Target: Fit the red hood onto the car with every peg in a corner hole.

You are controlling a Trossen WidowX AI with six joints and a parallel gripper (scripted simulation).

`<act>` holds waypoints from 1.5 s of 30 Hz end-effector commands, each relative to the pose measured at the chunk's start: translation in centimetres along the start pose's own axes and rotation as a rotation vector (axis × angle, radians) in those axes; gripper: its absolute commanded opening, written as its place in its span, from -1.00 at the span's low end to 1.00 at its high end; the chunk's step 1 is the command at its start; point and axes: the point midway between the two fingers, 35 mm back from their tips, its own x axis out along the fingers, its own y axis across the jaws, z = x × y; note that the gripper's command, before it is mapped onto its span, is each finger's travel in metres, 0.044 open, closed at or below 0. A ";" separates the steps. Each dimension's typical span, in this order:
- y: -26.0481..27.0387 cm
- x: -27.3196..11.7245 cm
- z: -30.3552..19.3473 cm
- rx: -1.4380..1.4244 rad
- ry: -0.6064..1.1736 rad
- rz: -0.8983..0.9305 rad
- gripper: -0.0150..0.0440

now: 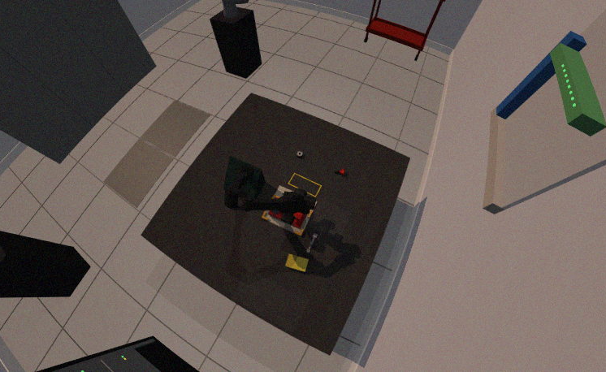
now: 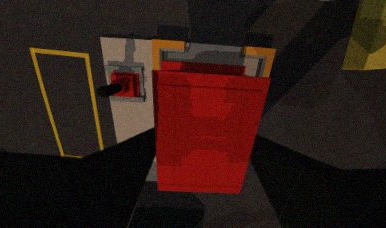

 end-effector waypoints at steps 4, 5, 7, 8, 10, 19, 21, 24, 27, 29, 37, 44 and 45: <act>-0.3 2.3 -0.1 0.004 -0.004 -0.004 -0.49; -0.3 2.8 -0.1 0.004 -0.004 -0.004 -0.49; -0.4 3.8 -0.2 0.004 -0.004 -0.005 -0.49; -0.4 4.2 -0.3 0.004 -0.004 -0.005 -0.49; -0.4 4.5 -0.3 0.004 -0.004 -0.005 -0.49; -0.4 4.5 -0.3 0.004 -0.004 -0.005 -0.49; -0.4 4.5 -0.3 0.004 -0.004 -0.005 -0.49; -0.4 4.5 -0.3 0.004 -0.004 -0.005 -0.49; -0.4 4.5 -0.3 0.004 -0.004 -0.005 -0.49; -0.4 4.5 -0.3 0.004 -0.004 -0.005 -0.49; -0.4 4.5 -0.3 0.004 -0.004 -0.005 -0.49; -0.4 4.6 -0.3 0.004 -0.004 -0.005 -0.49; -0.4 4.7 -0.3 0.004 -0.004 -0.005 -0.49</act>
